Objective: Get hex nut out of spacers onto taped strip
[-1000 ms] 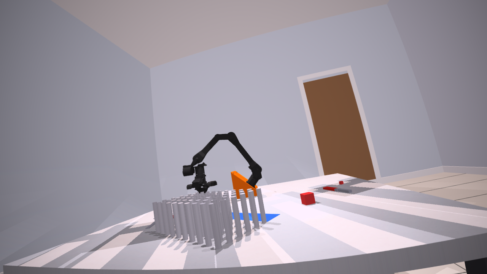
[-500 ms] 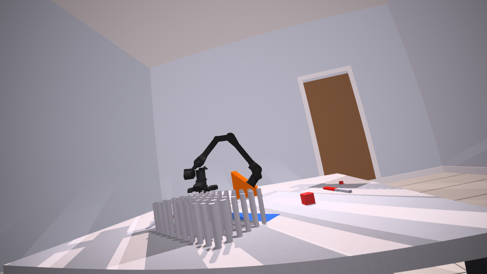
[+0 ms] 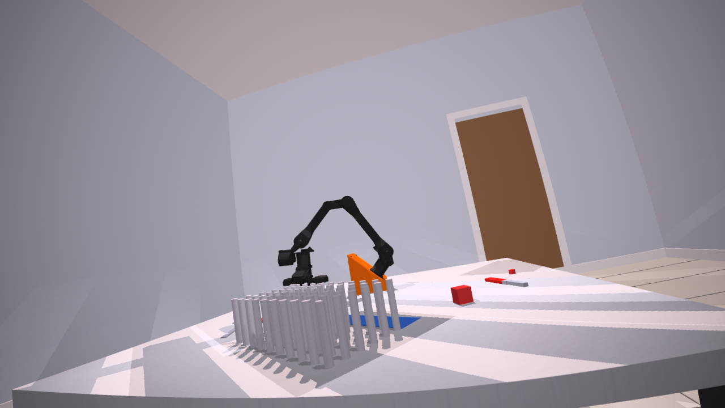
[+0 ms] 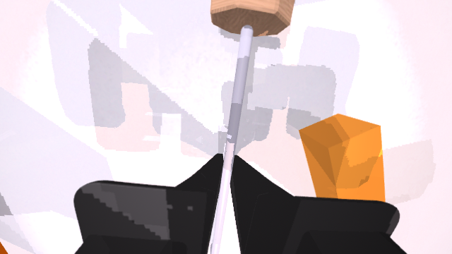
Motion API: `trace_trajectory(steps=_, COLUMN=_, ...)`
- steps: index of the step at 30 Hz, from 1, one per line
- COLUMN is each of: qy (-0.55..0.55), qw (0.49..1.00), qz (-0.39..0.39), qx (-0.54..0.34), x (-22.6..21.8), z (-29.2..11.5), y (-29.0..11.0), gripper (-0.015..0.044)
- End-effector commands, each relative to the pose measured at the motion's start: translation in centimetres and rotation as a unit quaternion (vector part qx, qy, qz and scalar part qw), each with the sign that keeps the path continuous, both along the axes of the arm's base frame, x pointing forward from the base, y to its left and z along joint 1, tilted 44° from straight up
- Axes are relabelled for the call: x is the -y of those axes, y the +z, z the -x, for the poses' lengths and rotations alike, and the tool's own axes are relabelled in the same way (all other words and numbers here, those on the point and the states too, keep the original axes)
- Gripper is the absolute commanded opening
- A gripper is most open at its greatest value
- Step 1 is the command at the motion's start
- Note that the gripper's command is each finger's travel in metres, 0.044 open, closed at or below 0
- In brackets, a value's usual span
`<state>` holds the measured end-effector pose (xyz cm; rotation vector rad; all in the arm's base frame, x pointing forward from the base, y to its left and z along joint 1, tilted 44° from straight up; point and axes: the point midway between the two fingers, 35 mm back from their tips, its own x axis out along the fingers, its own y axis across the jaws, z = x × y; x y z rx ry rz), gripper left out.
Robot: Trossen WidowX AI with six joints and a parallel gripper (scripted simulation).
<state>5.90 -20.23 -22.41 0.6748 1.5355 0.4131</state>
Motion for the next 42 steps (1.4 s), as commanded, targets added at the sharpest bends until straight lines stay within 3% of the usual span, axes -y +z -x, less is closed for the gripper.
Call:
trace_trajectory(steps=1, qy=0.0, qw=1.0, qz=-0.001, qx=0.0, x=-0.56, z=0.06, y=-0.16, gripper=0.0)
trace_trajectory(steps=42, qy=0.008, qw=0.999, qz=0.046, qx=0.002, x=-0.58, z=0.05, y=-0.18, gripper=0.0)
